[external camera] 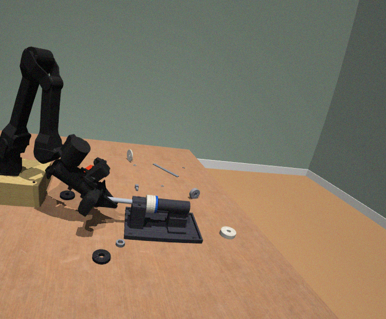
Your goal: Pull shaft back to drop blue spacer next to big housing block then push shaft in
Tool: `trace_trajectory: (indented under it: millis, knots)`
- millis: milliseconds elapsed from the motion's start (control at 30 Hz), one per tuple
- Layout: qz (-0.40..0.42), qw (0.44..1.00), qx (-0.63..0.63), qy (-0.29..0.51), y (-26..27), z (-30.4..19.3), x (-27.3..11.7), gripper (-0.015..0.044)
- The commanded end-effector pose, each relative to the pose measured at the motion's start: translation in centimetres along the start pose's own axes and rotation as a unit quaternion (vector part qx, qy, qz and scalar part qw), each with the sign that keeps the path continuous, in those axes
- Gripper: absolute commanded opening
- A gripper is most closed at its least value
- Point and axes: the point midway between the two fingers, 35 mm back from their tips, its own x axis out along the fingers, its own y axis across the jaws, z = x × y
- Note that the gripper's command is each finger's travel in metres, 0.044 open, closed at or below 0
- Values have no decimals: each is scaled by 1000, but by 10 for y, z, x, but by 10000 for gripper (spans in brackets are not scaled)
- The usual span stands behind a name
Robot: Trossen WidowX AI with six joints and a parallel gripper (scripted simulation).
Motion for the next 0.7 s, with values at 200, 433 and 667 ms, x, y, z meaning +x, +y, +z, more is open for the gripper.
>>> trace_trajectory:
  millis: [200,433,667]
  knots:
    - [1,1000,-2,-1,1,0,-1,0]
    - [1,1000,-2,-1,1,-1,-2,0]
    - [1,1000,-2,-1,1,-1,-3,0]
